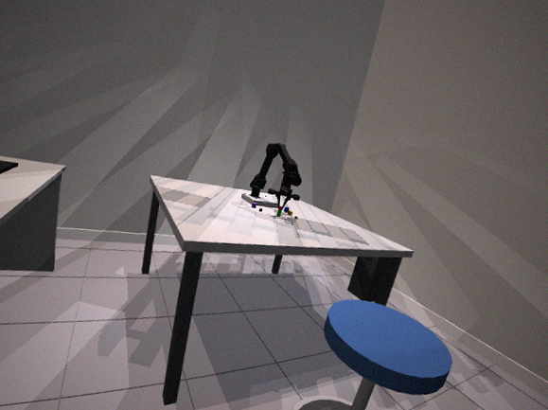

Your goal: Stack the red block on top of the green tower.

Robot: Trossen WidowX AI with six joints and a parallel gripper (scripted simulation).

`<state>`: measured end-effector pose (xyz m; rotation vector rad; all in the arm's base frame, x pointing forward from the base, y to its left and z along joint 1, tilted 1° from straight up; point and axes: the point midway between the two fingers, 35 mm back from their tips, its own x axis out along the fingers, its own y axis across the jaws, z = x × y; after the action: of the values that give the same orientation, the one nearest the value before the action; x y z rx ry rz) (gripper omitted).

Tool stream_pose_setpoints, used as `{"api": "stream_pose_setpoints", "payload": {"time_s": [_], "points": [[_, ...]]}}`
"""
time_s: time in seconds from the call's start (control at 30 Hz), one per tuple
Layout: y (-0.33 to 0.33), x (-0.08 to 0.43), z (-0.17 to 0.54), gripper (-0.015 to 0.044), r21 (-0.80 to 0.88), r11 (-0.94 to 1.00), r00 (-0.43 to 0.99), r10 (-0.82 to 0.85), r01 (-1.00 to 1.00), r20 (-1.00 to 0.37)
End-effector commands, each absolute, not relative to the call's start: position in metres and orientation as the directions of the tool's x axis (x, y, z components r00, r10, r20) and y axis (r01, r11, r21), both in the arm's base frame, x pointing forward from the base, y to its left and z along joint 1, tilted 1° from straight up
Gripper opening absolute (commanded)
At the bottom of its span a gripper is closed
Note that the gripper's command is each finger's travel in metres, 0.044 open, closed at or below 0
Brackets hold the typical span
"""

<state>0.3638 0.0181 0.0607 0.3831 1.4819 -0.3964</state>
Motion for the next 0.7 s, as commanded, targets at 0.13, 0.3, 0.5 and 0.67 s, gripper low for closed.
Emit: {"api": "stream_pose_setpoints", "payload": {"time_s": [0.13,0.3,0.5,0.67], "points": [[0.0184,0.3636,0.0587,0.0000,0.005,0.876,0.045,-0.019,0.482,-0.999],[0.0184,0.3637,0.0609,0.0000,0.005,0.876,0.045,-0.019,0.482,-0.999],[0.0181,0.3638,0.0603,0.0157,0.005,0.877,0.049,-0.021,0.480,-0.999],[0.0181,0.3638,0.0603,0.0289,0.005,0.877,0.049,-0.021,0.480,-0.999]]}}
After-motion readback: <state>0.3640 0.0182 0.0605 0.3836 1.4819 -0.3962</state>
